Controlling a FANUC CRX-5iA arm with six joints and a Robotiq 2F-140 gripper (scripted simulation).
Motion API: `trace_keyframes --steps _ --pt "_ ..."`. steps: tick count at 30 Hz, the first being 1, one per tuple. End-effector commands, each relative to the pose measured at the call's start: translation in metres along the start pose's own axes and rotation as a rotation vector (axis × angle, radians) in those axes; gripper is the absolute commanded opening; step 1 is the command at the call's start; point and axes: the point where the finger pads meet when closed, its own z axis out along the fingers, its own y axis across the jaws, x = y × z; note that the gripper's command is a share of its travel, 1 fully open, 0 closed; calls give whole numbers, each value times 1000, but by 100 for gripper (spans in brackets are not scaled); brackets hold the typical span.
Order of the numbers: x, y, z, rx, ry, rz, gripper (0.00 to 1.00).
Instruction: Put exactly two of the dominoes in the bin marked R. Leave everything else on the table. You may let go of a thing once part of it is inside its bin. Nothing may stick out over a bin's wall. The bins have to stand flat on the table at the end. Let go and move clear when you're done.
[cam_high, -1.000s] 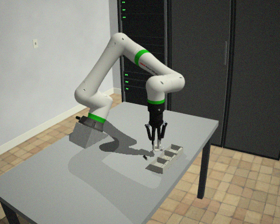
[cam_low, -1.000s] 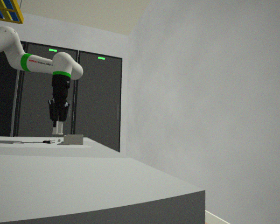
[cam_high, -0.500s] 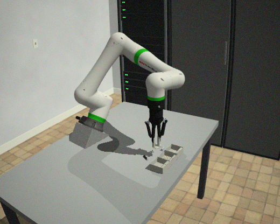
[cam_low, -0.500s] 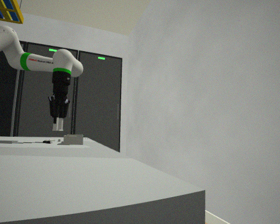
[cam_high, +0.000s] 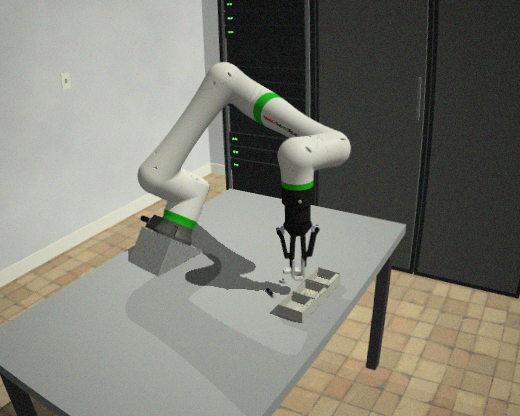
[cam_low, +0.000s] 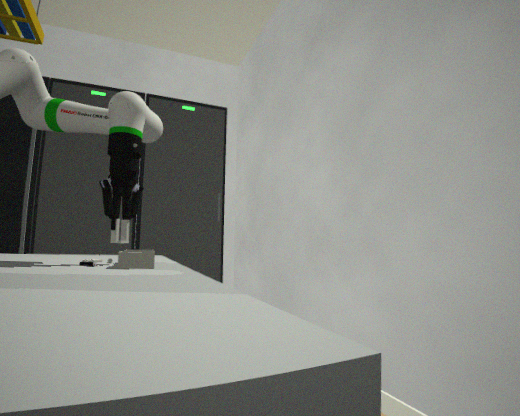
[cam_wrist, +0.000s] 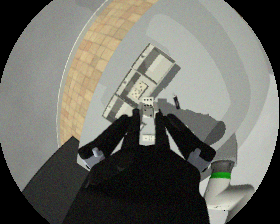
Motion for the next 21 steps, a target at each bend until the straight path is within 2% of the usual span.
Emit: trace_keyframes --steps 1,2,6,21 --pt "16 -13 0 -7 -2 102 13" --pt "21 -17 0 -6 -1 183 13" --pt "36 -29 0 -2 1 283 13" --pt "37 -30 0 -11 -1 673 13"
